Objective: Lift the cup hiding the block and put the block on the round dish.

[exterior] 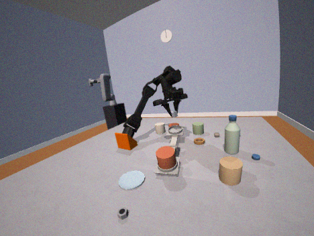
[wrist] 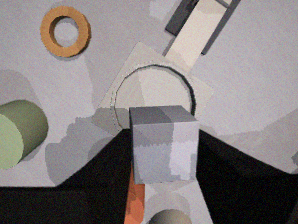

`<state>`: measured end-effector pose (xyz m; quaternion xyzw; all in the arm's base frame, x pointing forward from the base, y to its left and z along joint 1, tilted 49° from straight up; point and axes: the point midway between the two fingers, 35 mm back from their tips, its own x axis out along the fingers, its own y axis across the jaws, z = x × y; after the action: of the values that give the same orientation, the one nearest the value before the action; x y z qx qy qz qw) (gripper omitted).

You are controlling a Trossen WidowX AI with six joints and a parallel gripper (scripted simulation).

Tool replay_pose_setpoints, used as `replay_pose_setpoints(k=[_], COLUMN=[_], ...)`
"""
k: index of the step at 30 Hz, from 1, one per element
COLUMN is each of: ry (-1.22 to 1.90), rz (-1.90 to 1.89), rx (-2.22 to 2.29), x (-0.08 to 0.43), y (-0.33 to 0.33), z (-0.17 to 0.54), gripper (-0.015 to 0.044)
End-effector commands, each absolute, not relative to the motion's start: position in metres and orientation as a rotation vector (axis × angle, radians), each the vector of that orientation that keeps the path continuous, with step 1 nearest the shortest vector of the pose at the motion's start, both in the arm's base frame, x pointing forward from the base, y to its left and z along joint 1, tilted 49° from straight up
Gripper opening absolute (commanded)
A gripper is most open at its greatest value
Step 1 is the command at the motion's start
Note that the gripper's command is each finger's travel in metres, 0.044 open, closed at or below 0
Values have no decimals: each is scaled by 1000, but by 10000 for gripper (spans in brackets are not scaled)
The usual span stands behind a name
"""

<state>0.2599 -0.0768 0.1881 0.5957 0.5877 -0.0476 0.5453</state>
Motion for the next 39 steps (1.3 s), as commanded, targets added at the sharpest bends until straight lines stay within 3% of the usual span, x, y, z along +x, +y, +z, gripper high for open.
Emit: replay_pose_setpoints(k=[1, 39], ry=[1371, 1462], rz=[-125, -136], rx=[1403, 1369], x=[256, 268], y=[-84, -181], z=[196, 73], gripper=[0, 0])
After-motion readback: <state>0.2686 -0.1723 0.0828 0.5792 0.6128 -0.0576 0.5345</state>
